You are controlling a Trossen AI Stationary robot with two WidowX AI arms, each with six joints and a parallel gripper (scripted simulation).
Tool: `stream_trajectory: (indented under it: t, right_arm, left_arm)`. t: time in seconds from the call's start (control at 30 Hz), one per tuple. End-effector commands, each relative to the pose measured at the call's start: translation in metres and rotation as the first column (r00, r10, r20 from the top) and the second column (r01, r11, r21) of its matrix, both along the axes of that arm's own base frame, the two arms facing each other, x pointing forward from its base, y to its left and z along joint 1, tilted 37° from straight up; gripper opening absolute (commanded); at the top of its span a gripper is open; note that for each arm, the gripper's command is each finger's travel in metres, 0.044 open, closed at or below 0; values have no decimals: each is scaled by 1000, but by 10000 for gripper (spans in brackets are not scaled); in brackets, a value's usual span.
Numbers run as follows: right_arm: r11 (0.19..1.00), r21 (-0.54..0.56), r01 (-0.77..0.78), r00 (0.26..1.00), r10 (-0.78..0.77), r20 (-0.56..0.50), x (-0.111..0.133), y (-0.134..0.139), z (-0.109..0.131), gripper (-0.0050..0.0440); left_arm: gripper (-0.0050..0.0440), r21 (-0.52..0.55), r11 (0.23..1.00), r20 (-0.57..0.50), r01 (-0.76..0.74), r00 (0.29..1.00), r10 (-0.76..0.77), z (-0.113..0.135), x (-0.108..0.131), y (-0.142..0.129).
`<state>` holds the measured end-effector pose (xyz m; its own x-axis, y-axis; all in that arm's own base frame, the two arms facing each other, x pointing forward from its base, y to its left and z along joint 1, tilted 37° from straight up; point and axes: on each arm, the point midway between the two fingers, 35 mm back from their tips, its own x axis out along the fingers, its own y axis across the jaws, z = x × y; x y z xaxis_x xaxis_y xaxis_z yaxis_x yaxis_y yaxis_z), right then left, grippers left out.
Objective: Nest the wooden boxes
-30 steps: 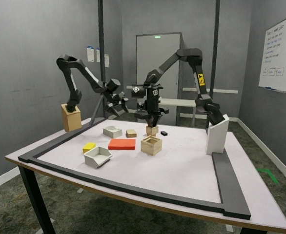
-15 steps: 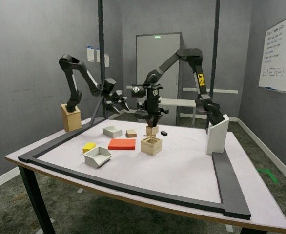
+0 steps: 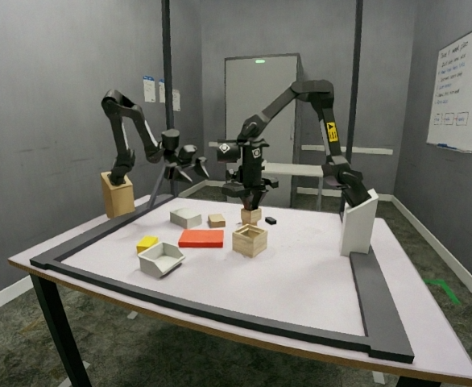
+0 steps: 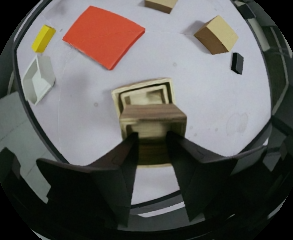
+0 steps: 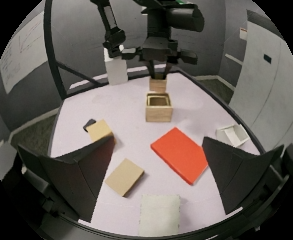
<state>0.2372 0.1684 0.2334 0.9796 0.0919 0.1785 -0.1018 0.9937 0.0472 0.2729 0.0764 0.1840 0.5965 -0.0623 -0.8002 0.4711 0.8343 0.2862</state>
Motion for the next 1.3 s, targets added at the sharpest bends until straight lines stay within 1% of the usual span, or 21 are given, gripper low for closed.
stream_trajectory:
  t: [0.0, 0.2, 0.43, 0.67, 0.9, 1.13, 1.17, 1.27]
  right_arm:
    - [1000, 4, 28, 999, -28, 38, -6, -8, 0, 400]
    - [997, 45, 57, 995, -60, 78, -13, -19, 5, 400]
    - [997, 50, 58, 995, -62, 81, -16, -21, 6, 400]
    - [998, 51, 40, 997, -43, 62, -43, -23, 13, 400]
    - [999, 41, 11, 1000, -12, 16, -67, -27, 13, 400]
    - [999, 34, 6, 1000, -6, 7, -70, -27, 12, 400]
    - [999, 46, 5, 1000, -6, 11, -69, -27, 15, 400]
    - [999, 46, 5, 1000, -6, 11, -69, -27, 15, 400]
  left_arm:
    - [192, 5, 1000, 14, -1, 1000, 1, 6, 2, 2]
    - [192, 5, 1000, 14, -1, 1000, 1, 6, 2, 2]
    - [192, 5, 1000, 14, -1, 1000, 1, 6, 2, 2]
    - [192, 5, 1000, 14, -1, 1000, 1, 6, 2, 2]
    - [192, 5, 1000, 14, -1, 1000, 1, 6, 2, 2]
    - [192, 5, 1000, 14, -1, 1000, 1, 6, 2, 2]
    - [192, 1, 1000, 13, -5, 1000, 5, 6, 2, 2]
    - [192, -31, 998, 18, -52, 998, 52, 9, 3, 2]
